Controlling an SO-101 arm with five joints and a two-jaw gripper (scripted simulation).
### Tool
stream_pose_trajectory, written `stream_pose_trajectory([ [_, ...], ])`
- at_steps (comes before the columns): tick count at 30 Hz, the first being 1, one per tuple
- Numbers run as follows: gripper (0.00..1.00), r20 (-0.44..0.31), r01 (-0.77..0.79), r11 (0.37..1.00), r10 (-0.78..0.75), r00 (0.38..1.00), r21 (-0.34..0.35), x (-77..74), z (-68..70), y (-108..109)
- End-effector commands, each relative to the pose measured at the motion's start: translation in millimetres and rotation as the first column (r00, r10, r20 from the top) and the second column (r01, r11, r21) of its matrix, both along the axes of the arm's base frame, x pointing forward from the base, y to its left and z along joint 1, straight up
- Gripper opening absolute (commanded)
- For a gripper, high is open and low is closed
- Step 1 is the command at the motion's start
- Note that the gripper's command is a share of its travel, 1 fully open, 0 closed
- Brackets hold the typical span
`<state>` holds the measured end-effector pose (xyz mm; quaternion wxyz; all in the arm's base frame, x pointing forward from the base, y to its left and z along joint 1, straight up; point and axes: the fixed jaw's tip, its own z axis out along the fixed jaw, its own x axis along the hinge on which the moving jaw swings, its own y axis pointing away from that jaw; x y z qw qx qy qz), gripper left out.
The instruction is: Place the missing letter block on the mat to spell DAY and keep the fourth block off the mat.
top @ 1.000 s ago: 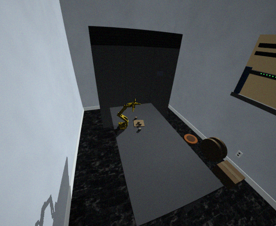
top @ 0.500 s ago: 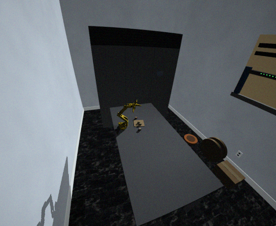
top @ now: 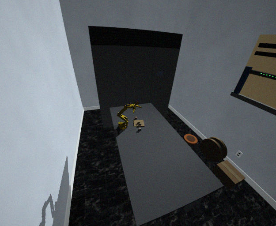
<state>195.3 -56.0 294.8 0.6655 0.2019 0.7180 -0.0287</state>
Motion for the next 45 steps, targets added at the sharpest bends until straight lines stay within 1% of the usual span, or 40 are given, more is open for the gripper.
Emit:
stream_pose_trajectory([
  [1, 1.00, -0.032, -0.020, 1.000, 0.020, 0.999, -0.009, -0.8, -4.5, 3.9],
  [5, 1.00, -0.079, -0.033, 0.999, 0.033, 0.996, -0.006, 0.1, -13.1, 5.9],
  [12, 1.00, -0.091, -0.037, 0.999, 0.036, 0.995, -0.006, 0.3, -15.3, 6.5],
  [21, 1.00, -0.226, -0.079, 0.997, 0.078, 0.971, 0.004, 0.7, -40.3, 13.2],
  [29, 1.00, -0.243, -0.085, 0.996, 0.084, 0.966, 0.005, 0.5, -43.6, 14.2],
  [38, 1.00, -0.373, -0.131, 0.991, 0.128, 0.919, 0.018, -2.6, -67.8, 21.6],
  [45, 1.00, -0.384, -0.135, 0.991, 0.132, 0.914, 0.019, -3.0, -69.9, 22.2],
])
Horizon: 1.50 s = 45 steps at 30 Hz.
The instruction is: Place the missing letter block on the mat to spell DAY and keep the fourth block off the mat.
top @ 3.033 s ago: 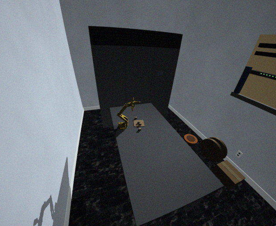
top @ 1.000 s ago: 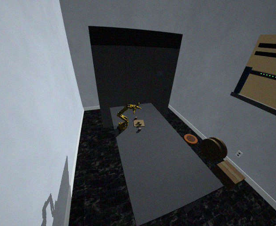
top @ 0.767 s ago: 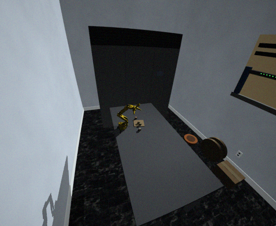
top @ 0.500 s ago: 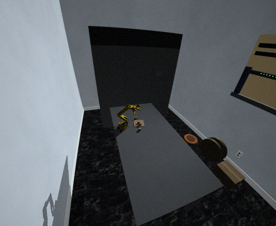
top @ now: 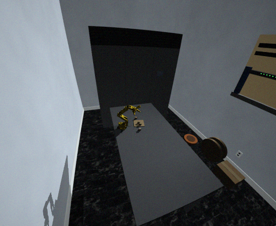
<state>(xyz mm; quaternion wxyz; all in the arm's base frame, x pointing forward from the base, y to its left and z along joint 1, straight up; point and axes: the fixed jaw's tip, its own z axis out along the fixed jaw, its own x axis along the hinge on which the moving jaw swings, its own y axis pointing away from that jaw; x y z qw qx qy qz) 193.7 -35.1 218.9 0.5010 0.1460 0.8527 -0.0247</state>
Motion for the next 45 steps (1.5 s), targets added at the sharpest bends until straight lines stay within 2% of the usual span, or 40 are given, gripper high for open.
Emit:
stream_pose_trajectory([
  [1, 1.00, 0.020, -0.010, 1.000, 0.010, 1.000, -0.010, -1.6, 5.0, 1.6],
  [10, 1.00, -0.116, -0.064, 0.998, 0.062, 0.991, -0.010, -8.1, -17.9, 9.3],
  [18, 1.00, -0.134, -0.071, 0.997, 0.069, 0.989, -0.009, -9.1, -20.8, 10.3],
  [26, 1.00, -0.257, -0.124, 0.992, 0.119, 0.959, -0.003, -18.0, -40.4, 17.3],
  [35, 1.00, -0.284, -0.136, 0.991, 0.130, 0.950, -0.001, -20.3, -44.5, 18.8],
  [45, 1.00, -0.415, -0.197, 0.980, 0.186, 0.891, 0.015, -33.4, -64.3, 26.1],
])
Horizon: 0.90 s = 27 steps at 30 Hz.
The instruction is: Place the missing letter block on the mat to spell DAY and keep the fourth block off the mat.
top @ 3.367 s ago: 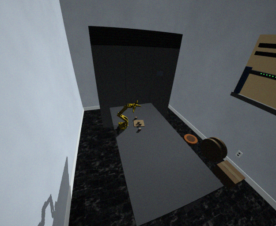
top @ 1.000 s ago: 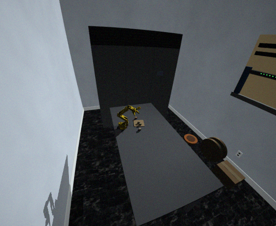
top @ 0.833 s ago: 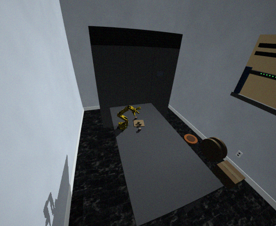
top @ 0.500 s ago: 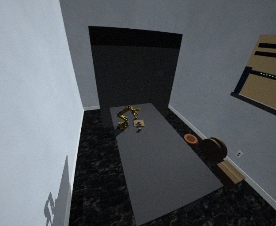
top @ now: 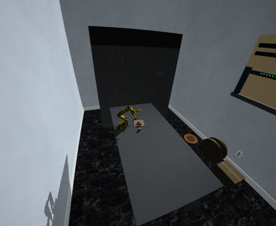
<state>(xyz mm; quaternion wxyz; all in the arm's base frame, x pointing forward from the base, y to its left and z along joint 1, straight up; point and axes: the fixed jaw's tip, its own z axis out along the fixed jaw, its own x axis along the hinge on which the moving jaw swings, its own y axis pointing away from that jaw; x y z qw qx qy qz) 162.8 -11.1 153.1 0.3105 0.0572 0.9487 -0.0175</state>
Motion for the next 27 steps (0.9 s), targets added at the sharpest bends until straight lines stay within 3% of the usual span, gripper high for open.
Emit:
stream_pose_trajectory([
  [1, 1.00, -0.003, -0.023, 1.000, 0.023, 1.000, -0.007, -2.8, 1.2, 2.2],
  [7, 1.00, -0.012, -0.027, 1.000, 0.027, 1.000, -0.007, -3.7, 0.0, 2.7],
  [16, 1.00, -0.146, -0.092, 0.996, 0.090, 0.985, -0.007, -18.7, -16.5, 8.9],
  [27, 0.99, -0.161, -0.108, 0.994, 0.106, 0.981, -0.004, -18.1, -16.8, 11.2],
])
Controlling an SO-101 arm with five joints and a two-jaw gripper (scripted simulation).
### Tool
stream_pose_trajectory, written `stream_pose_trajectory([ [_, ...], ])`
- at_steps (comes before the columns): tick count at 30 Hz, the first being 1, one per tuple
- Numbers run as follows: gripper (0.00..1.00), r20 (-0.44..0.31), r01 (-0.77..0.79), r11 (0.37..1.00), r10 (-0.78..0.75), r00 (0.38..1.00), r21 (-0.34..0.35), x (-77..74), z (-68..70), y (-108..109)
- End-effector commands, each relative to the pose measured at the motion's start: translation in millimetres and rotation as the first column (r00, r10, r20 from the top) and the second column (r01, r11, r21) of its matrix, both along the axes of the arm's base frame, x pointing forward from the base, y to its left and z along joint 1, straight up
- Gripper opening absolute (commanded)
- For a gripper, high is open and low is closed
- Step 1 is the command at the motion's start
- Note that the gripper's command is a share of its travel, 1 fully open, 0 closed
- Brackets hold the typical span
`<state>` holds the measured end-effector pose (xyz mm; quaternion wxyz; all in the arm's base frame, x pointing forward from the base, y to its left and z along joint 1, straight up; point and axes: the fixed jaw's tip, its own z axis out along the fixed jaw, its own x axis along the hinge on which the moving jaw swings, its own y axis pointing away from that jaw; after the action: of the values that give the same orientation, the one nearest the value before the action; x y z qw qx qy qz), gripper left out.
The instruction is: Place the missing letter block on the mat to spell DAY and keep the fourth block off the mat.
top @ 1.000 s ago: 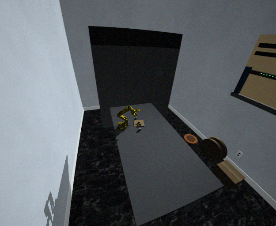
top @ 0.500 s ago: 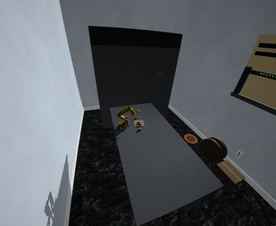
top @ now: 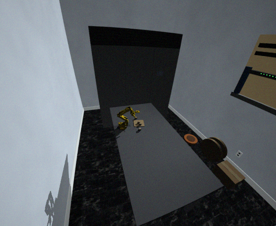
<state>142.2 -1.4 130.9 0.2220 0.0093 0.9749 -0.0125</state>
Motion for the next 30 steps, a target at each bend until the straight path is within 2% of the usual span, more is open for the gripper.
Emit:
stream_pose_trajectory([
  [1, 0.98, 0.021, -0.020, 1.000, 0.020, 1.000, -0.001, 3.4, 5.7, 2.6],
  [9, 0.86, -0.042, -0.131, 0.991, 0.132, 0.990, 0.012, 19.5, 8.8, 23.3],
  [11, 0.86, -0.042, -0.131, 0.991, 0.132, 0.990, 0.012, 19.5, 8.8, 23.3],
  [16, 0.73, -0.107, -0.243, 0.970, 0.244, 0.964, 0.022, 34.9, 6.5, 49.5],
  [21, 0.59, -0.179, -0.362, 0.932, 0.361, 0.915, 0.030, 47.2, -3.2, 84.0],
  [26, 0.46, -0.244, -0.464, 0.885, 0.458, 0.855, 0.035, 51.6, -18.4, 118.7],
  [28, 0.46, -0.244, -0.464, 0.885, 0.458, 0.855, 0.035, 51.6, -18.4, 118.7],
  [30, 0.42, -0.264, -0.496, 0.868, 0.487, 0.833, 0.035, 51.3, -24.7, 130.4],
])
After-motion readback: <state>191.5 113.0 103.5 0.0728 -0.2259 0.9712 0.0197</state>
